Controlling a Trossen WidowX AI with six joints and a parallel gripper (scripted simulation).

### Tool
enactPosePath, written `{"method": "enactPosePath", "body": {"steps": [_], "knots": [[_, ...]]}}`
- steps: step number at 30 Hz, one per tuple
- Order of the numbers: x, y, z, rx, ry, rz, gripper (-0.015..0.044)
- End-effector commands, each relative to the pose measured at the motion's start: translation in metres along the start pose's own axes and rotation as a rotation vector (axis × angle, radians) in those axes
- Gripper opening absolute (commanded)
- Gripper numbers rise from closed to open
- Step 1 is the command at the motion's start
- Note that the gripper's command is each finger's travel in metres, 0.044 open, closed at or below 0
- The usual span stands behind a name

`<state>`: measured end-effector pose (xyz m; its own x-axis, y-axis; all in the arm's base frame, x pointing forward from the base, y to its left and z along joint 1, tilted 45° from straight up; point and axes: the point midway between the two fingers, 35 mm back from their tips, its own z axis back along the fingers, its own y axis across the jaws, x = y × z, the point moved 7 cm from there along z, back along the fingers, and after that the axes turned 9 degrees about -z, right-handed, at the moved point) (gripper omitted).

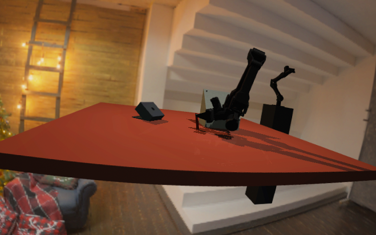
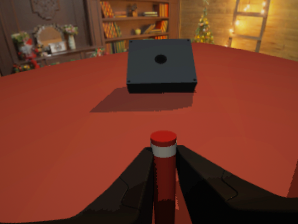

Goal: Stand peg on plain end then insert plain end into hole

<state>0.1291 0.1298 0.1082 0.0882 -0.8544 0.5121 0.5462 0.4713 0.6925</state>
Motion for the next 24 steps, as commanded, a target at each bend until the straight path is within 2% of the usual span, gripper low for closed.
{"method": "enactPosePath", "body": {"steps": [1, 24], "knots": [[-0.0006, 0.0, 0.0004, 0.0, 0.0, -0.002, 0.005], [-0.0036, -0.0021, 0.0044, 0.003, -0.013, 0.004, 0.005]]}}
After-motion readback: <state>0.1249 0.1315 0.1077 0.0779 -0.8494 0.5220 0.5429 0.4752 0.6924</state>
